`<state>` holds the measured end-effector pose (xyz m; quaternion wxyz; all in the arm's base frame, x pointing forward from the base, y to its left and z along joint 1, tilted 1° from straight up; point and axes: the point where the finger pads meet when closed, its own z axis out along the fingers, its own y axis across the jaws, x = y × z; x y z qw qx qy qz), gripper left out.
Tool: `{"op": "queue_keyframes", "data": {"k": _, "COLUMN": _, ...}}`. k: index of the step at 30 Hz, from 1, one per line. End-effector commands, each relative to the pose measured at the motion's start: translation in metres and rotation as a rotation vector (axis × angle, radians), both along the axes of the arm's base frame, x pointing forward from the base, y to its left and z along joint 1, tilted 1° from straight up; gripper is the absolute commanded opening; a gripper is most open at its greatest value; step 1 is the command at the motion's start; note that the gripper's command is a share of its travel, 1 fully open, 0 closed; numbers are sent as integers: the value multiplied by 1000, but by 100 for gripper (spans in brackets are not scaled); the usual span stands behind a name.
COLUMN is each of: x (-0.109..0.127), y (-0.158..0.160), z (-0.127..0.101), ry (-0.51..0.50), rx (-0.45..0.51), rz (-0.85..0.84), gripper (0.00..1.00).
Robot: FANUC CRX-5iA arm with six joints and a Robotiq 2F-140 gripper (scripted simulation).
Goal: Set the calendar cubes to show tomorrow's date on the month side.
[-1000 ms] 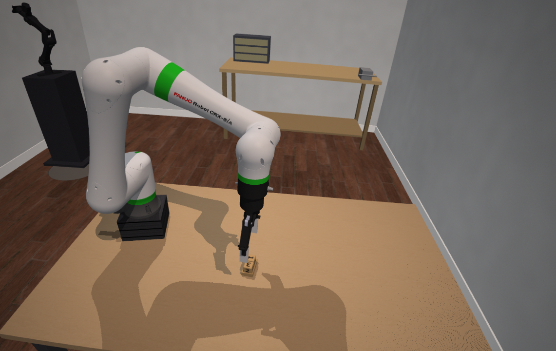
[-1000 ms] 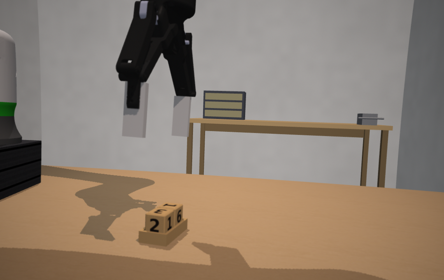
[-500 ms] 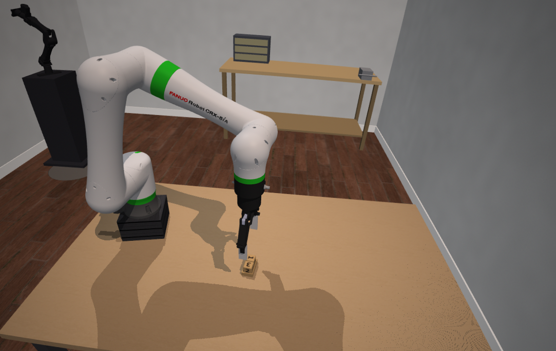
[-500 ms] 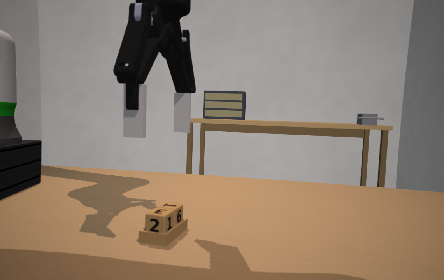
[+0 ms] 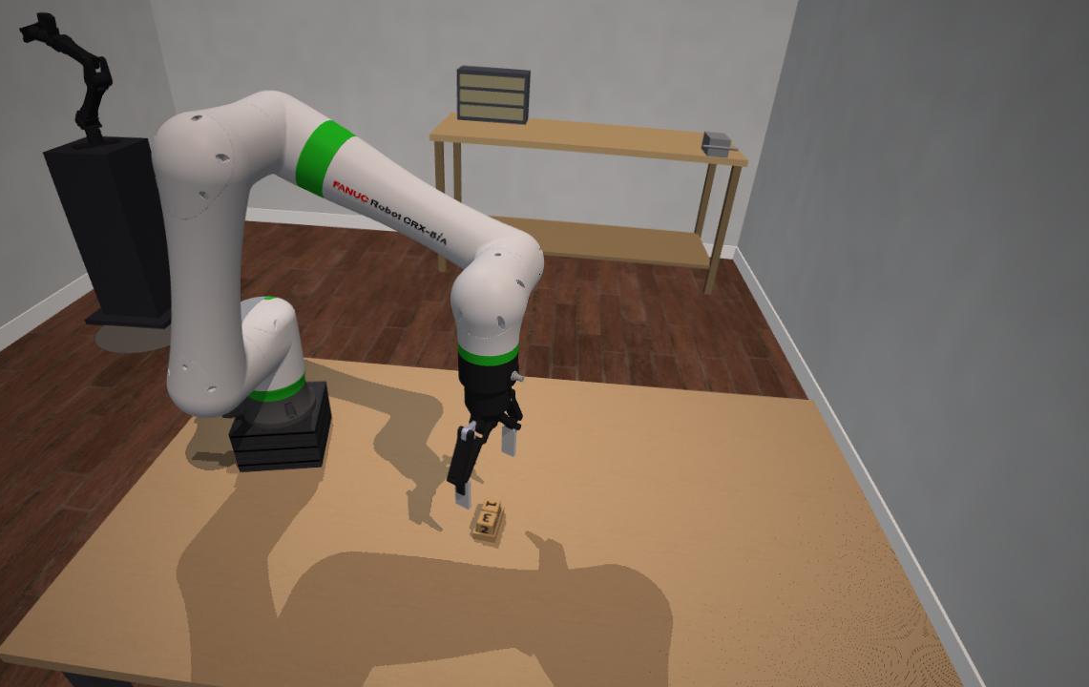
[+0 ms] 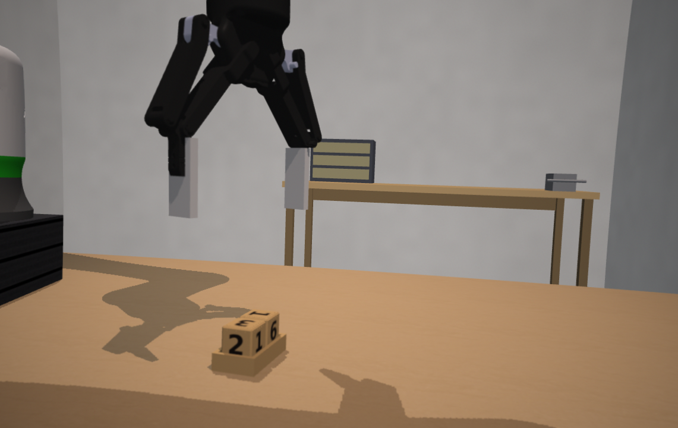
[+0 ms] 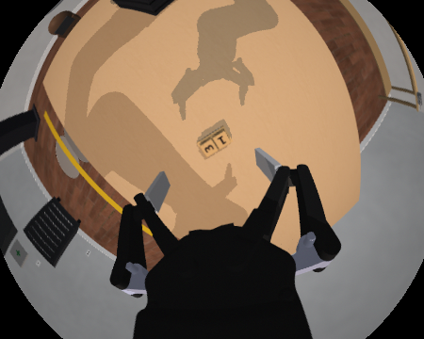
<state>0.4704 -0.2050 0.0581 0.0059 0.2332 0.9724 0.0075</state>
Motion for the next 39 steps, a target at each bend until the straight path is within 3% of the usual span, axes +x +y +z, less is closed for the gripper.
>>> {"op": "queue_keyframes", "data": {"k": 1, "x": 0, "y": 0, "z": -3, "ry": 2, "rx": -7, "rz": -159, "gripper": 100}}
{"op": "queue_keyframes", "data": {"k": 12, "x": 0, "y": 0, "z": -11, "ry": 5, "rx": -1, "rz": -555, "gripper": 100}}
{"op": "queue_keyframes", "data": {"k": 15, "x": 0, "y": 0, "z": -11, "ry": 5, "rx": 0, "rz": -570, "gripper": 100}}
{"op": "queue_keyframes", "data": {"k": 16, "x": 1, "y": 0, "z": -13, "ry": 6, "rx": 1, "rz": -673, "gripper": 100}}
{"op": "queue_keyframes", "data": {"k": 28, "x": 0, "y": -1, "z": -22, "ry": 9, "rx": 8, "rz": -1076, "gripper": 100}}
{"op": "queue_keyframes", "data": {"k": 38, "x": 0, "y": -1, "z": -25, "ry": 10, "rx": 10, "rz": -1250, "gripper": 100}}
{"op": "queue_keyframes", "data": {"k": 39, "x": 0, "y": -1, "z": -25, "ry": 10, "rx": 10, "rz": -1250, "gripper": 36}}
